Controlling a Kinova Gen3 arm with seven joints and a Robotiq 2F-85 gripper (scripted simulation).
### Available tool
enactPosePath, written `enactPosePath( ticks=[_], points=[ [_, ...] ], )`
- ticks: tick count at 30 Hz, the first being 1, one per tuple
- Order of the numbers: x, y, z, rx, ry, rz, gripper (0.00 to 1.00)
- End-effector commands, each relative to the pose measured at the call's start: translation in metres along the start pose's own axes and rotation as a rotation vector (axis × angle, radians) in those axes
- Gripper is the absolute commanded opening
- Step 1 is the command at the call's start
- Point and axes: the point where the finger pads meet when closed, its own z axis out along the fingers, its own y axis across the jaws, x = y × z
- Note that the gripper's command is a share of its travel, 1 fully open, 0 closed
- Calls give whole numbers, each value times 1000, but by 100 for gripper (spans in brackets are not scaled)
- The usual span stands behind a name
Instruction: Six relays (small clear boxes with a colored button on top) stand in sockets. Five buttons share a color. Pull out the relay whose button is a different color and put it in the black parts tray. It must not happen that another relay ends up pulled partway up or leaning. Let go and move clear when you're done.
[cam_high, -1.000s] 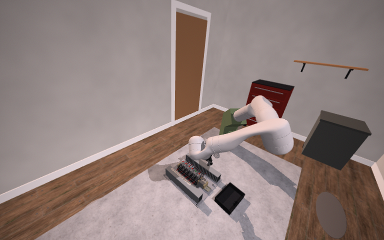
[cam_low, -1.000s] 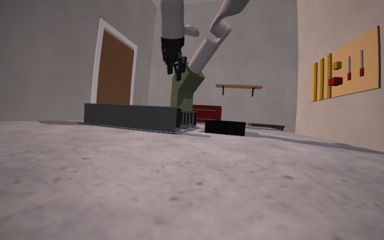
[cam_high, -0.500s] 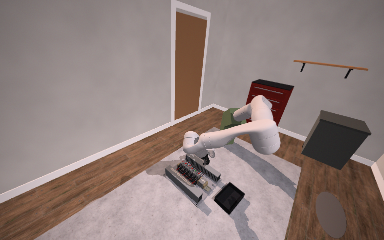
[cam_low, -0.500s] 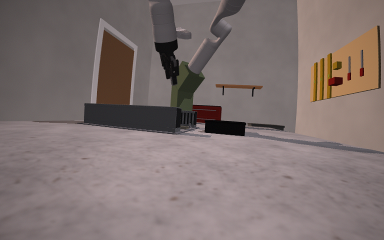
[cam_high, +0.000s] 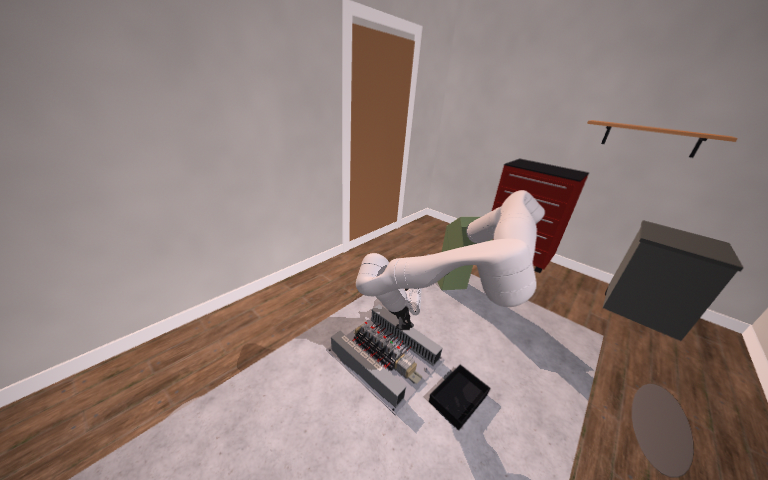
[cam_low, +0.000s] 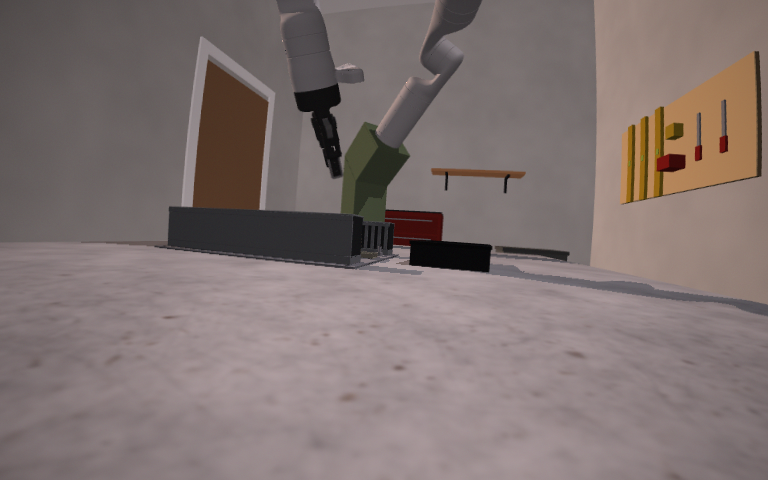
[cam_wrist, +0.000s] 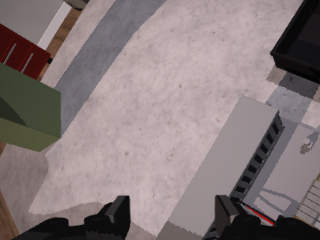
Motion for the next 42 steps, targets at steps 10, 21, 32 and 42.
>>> enactPosePath(
  ticks=[10,21,32,42],
  points=[
    [-23,1,4,-103,13,114,61],
    [-44,2,5,-182,7,191,61],
    [-72,0,3,-273,-12,273,61],
    [-93,-3,0,-334,-32,324,61]
  ],
)
